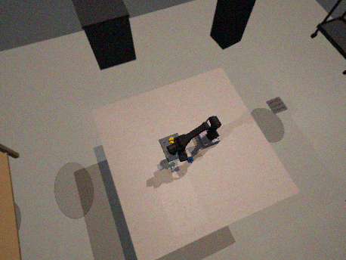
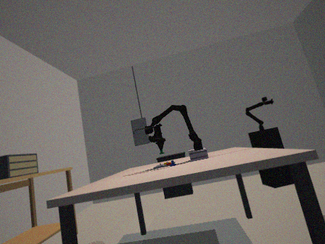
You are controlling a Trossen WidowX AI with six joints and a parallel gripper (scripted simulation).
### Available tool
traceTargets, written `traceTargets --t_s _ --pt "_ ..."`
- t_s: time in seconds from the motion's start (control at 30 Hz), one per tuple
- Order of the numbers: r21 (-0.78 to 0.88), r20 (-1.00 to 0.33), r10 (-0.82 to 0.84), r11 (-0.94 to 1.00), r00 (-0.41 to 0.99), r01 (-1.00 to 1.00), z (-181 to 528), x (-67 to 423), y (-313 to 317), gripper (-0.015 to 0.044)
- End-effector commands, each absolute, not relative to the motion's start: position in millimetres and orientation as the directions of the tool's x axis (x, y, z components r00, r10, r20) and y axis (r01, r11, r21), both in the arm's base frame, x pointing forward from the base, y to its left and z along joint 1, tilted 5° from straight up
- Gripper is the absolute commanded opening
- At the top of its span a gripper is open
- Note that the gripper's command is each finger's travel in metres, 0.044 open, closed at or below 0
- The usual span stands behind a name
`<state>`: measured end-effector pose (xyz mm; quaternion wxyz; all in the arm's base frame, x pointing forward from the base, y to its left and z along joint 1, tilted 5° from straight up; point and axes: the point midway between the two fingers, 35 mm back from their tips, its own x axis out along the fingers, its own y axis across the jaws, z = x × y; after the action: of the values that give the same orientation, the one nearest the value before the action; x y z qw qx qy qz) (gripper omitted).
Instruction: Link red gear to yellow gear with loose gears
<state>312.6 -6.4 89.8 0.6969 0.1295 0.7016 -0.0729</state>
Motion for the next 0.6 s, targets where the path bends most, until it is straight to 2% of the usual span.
traceTargets --t_s 0.0,0.57 --pt "0.074 -0.997 0.077 0.957 0.001 0.279 81 309 -15 0.0" --pt "0.071 -0.997 0.074 0.958 -0.001 0.279 51 293 -48 0.0"
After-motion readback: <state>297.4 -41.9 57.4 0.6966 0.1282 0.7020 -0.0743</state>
